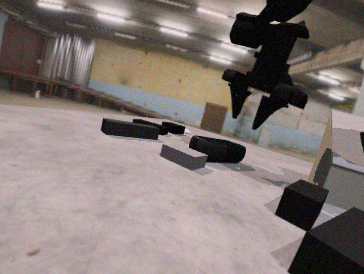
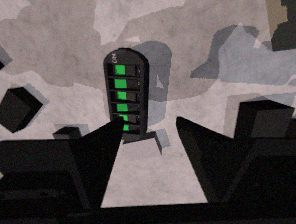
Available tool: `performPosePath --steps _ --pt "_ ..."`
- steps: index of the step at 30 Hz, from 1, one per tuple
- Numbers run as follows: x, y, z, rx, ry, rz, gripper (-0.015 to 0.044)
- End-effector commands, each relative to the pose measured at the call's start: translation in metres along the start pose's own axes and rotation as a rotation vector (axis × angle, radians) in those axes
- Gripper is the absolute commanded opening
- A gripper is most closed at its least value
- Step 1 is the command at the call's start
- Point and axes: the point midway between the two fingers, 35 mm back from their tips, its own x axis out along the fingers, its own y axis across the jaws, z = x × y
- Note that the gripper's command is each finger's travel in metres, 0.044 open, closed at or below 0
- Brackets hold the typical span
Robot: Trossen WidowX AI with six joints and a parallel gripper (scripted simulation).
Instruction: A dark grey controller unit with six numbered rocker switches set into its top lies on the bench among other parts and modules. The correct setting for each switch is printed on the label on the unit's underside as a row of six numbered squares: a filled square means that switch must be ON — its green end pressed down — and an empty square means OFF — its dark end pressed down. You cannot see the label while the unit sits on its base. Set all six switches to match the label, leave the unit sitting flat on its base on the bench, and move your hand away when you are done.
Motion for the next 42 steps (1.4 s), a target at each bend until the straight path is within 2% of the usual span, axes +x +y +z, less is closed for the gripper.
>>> performPosePath --steps 1,14,22,38,39,41,42 --pt "-0.0046 0.0014 -0.0019 -0.007 0.007 0.006 0.0341" --pt "-0.0046 0.0014 -0.0019 -0.007 0.007 0.006 0.0" --pt "-0.0046 0.0014 -0.0019 -0.007 0.007 0.006 0.0" --pt "-0.0036 0.0014 -0.0009 -0.003 0.002 0.005 0.042" --pt "-0.0036 0.0014 -0.0009 -0.003 0.002 0.005 0.044" --pt "-0.0036 0.0014 -0.0009 -0.003 0.002 0.005 0.044" --pt "-0.0057 0.0023 -0.0008 -0.004 0.001 0.006 0.0414"
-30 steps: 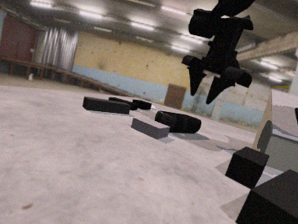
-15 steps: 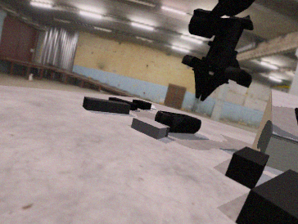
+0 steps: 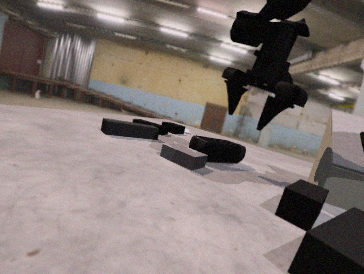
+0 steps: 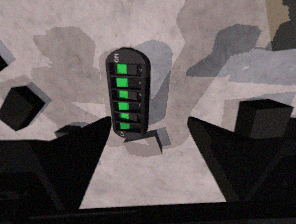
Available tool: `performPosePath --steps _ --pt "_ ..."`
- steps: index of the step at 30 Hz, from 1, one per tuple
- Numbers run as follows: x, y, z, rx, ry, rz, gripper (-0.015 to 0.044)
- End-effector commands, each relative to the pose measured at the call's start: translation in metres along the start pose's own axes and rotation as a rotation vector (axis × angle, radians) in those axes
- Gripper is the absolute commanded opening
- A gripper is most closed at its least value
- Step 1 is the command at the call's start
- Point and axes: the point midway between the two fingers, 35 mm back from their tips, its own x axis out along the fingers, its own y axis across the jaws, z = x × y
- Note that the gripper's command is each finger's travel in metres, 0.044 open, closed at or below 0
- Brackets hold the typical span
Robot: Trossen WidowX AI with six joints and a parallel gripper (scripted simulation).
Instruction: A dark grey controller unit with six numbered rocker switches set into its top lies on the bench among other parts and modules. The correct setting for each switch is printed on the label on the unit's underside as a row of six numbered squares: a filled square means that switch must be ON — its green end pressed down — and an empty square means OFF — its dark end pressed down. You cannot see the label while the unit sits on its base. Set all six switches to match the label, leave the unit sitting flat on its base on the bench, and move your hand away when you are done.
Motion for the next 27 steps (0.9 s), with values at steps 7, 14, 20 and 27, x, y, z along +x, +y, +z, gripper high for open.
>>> performPosePath --steps 7,14,20,27 --pt "-0.076 0.016 0.001 -0.001 -0.003 0.001 0.023" --pt "-0.078 0.016 0.001 0.0 -0.003 0.001 0.0046" --pt "-0.078 0.016 0.001 0.0 -0.003 0.001 0.0" --pt "-0.078 0.016 0.001 0.0 -0.003 0.001 0.0"
